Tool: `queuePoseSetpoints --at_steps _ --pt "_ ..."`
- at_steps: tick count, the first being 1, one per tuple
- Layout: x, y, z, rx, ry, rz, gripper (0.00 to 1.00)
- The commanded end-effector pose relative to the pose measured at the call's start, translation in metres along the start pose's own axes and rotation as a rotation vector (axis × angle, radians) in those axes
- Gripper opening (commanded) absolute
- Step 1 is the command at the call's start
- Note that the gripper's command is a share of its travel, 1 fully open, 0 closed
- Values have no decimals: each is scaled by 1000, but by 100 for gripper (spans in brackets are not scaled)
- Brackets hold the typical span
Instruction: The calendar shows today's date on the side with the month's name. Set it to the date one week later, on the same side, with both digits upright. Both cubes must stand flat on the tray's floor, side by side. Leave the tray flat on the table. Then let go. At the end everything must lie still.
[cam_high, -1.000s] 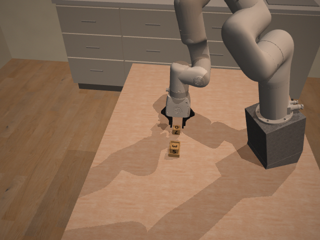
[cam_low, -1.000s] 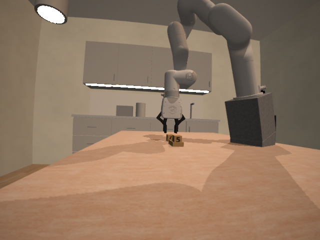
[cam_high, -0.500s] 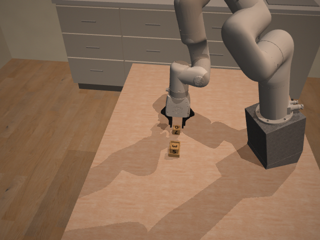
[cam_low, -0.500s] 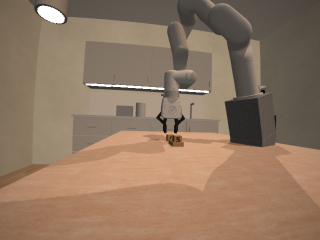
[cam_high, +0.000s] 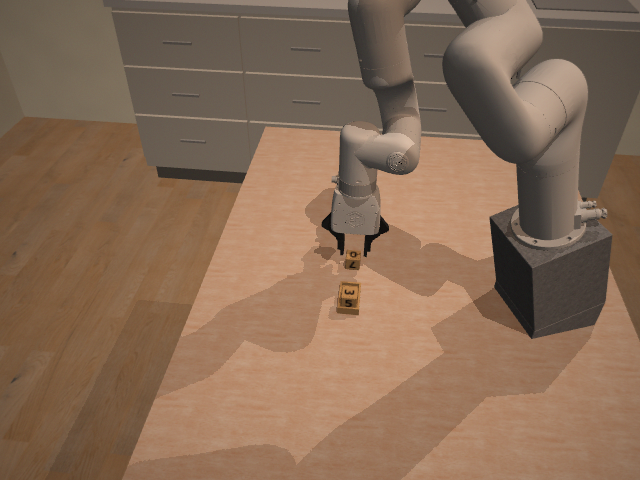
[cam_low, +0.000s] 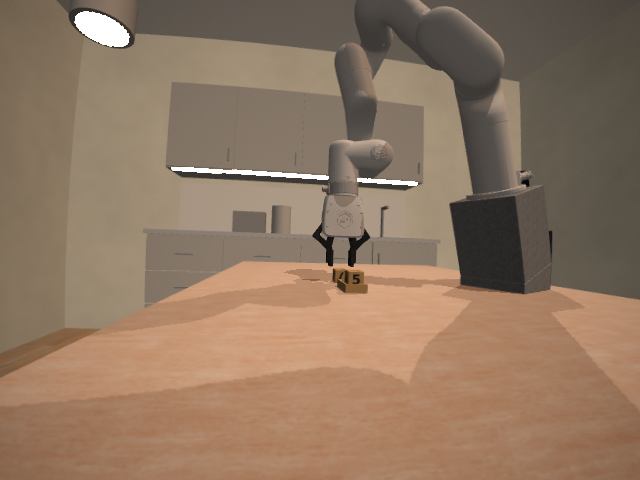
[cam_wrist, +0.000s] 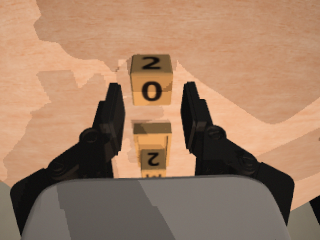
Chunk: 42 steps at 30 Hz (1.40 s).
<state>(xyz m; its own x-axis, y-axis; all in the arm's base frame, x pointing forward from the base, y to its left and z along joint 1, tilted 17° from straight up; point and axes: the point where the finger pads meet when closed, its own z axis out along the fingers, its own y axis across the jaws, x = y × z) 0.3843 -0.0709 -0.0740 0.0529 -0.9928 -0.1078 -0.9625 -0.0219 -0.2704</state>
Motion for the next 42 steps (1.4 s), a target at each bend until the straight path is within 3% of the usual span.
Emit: queuePoseSetpoints --at_steps 1,24,42 --pt "1 -1 -1 2 1 0 49" --pt "1 -1 1 2 1 0 49" --pt "1 -1 23 2 1 0 49"
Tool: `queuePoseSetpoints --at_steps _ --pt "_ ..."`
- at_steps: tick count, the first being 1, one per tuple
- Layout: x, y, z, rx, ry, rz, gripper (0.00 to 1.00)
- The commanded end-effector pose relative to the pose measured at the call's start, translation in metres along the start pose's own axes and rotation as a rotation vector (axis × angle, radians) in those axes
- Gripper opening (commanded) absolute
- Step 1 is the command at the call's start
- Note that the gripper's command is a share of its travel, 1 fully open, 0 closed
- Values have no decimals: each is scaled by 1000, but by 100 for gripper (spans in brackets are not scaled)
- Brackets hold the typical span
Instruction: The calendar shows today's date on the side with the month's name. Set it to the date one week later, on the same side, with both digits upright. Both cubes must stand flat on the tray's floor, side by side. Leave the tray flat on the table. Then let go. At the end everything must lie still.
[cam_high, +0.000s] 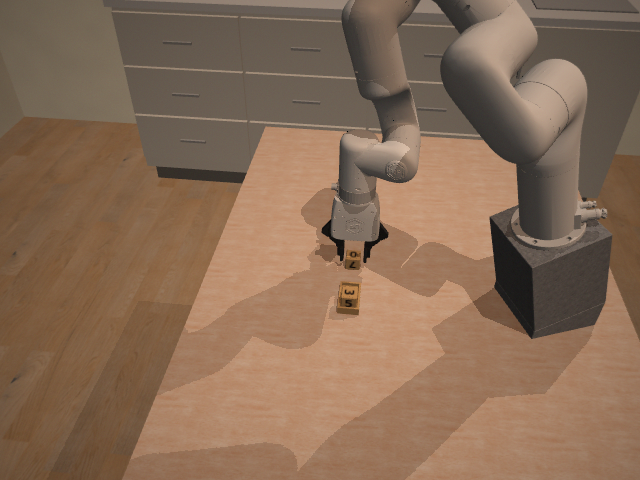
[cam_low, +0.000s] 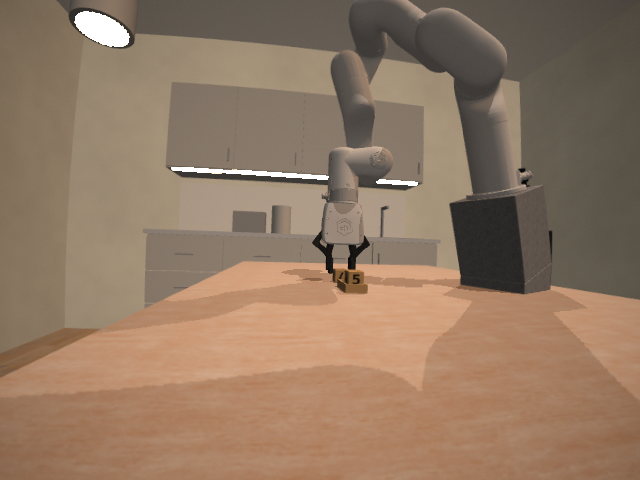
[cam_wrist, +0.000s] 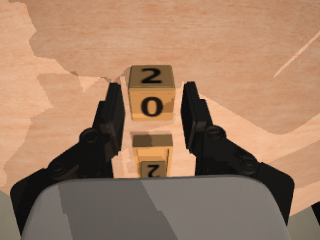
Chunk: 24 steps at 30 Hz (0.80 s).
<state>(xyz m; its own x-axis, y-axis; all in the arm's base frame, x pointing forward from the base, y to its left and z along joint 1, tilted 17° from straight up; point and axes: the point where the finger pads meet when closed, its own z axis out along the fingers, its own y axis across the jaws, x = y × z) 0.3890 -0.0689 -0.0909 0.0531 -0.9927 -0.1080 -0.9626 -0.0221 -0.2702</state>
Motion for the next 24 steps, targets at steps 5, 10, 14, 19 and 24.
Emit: queuePoseSetpoints --at_steps 5,10,14,19,24 --pt "1 -1 10 2 2 0 49" --pt "1 -1 10 2 2 0 49" --pt "1 -1 10 2 2 0 49" --pt "1 -1 10 2 2 0 49" --pt "1 -1 10 2 2 0 49"
